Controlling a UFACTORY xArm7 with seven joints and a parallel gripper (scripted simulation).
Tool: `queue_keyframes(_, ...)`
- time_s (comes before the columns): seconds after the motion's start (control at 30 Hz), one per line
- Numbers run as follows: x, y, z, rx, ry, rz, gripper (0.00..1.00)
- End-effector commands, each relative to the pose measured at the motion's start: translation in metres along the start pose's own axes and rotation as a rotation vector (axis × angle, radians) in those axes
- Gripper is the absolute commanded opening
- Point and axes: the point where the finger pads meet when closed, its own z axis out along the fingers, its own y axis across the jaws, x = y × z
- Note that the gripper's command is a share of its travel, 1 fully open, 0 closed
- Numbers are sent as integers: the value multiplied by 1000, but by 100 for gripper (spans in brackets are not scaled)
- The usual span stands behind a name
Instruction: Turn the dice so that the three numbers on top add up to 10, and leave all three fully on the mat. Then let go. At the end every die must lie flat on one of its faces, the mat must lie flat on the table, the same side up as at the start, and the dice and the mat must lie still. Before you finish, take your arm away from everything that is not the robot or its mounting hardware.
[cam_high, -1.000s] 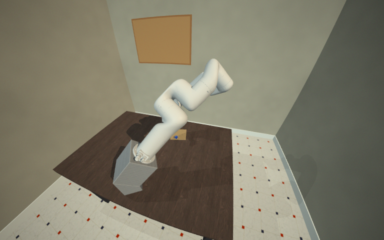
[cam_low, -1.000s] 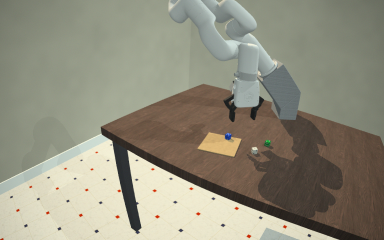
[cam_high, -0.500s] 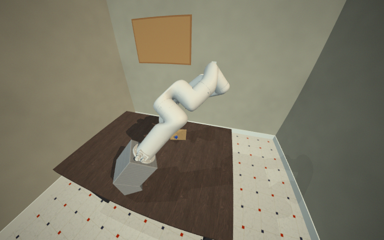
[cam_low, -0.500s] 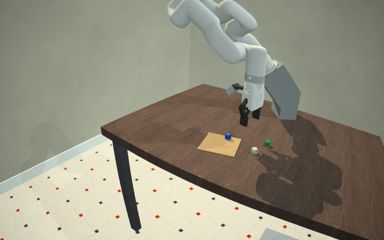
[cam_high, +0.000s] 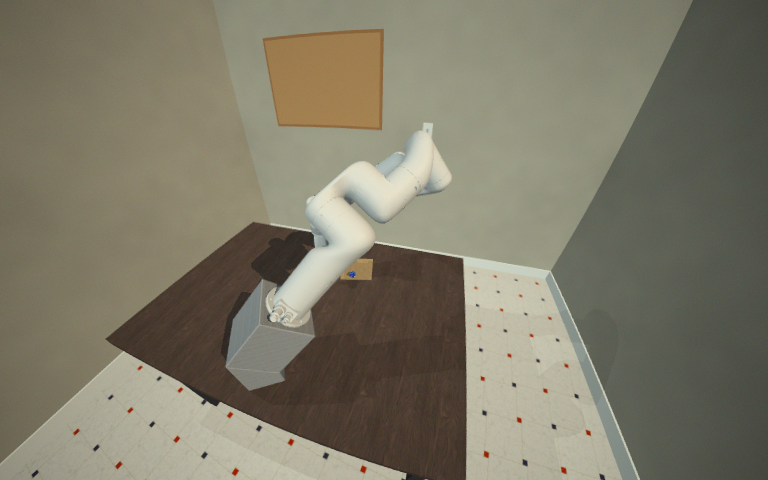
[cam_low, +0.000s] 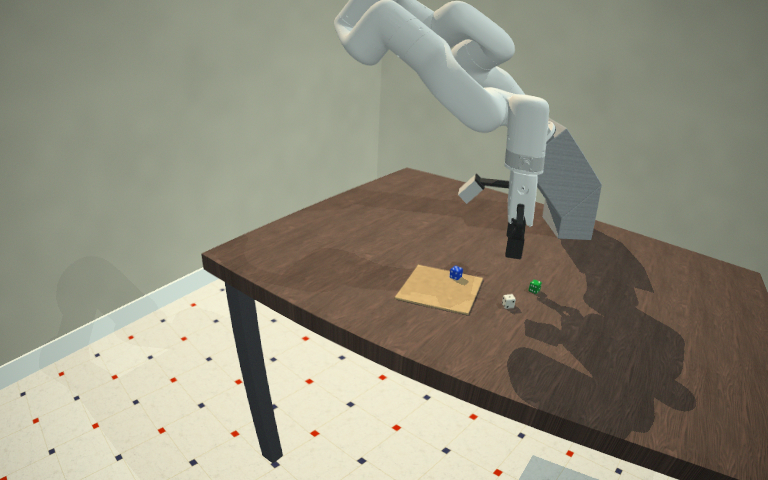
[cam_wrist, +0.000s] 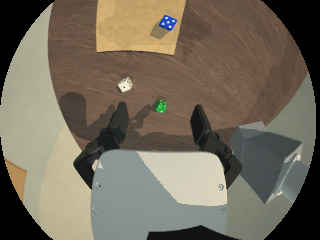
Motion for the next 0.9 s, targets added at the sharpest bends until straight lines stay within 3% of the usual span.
queue_keyframes(0.0, -10, -1, 0, -5, -1, -174, 100)
queue_keyframes(0.17, -22, 0, 1, -3, 0, -373, 100)
queue_keyframes(0.27, -22, 0, 1, -3, 0, -374, 100)
queue_keyframes(0.33, -30, 1, 1, -2, 1, -527, 100)
queue_keyframes(0.6, -48, 3, 2, 1, 4, -822, 100)
queue_keyframes(0.87, -58, 5, 3, 3, 6, -1001, 100)
